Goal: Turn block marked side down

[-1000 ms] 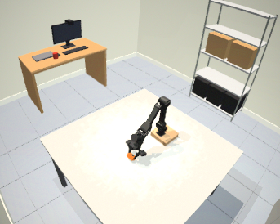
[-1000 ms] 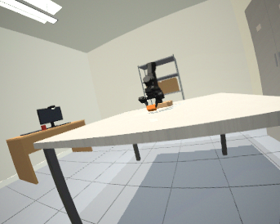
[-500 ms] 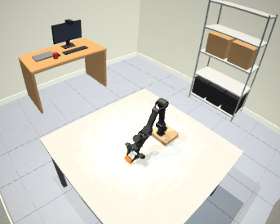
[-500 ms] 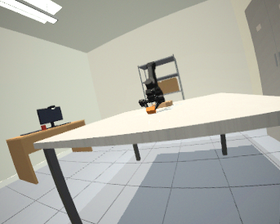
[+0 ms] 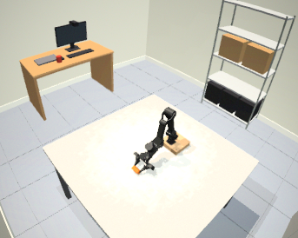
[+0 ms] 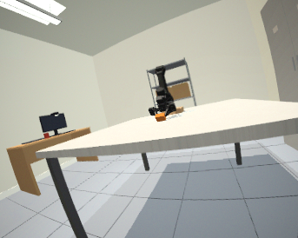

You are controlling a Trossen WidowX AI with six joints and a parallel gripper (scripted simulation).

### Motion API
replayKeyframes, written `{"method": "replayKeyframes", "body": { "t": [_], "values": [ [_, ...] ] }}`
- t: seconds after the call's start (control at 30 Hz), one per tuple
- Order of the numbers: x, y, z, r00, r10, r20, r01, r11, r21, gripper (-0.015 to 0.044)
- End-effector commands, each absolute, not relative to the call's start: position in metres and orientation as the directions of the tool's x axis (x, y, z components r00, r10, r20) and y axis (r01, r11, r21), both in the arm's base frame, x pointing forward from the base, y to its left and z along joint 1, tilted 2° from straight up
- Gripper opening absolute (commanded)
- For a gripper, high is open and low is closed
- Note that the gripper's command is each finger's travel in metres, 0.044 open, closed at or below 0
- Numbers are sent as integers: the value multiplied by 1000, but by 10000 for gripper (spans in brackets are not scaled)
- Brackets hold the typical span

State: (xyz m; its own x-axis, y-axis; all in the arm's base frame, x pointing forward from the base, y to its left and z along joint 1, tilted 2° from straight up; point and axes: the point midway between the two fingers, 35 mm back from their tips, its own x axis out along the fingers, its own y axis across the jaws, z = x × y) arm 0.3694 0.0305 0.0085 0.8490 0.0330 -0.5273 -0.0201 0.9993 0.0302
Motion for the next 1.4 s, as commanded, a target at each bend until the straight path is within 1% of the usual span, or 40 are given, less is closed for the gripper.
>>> {"method": "replayKeyframes", "body": {
  "t": [0.0,0.3,0.5,0.93,1.37],
  "values": [
    [359,30,-1,858,29,-513,-18,1000,25,0],
    [347,29,5,914,27,-405,-16,999,29,0],
    [345,28,8,928,26,-372,-16,999,29,0],
    [345,28,9,929,26,-370,-16,999,29,0],
    [345,28,9,929,26,-370,-16,999,29,341]
  ]
}}
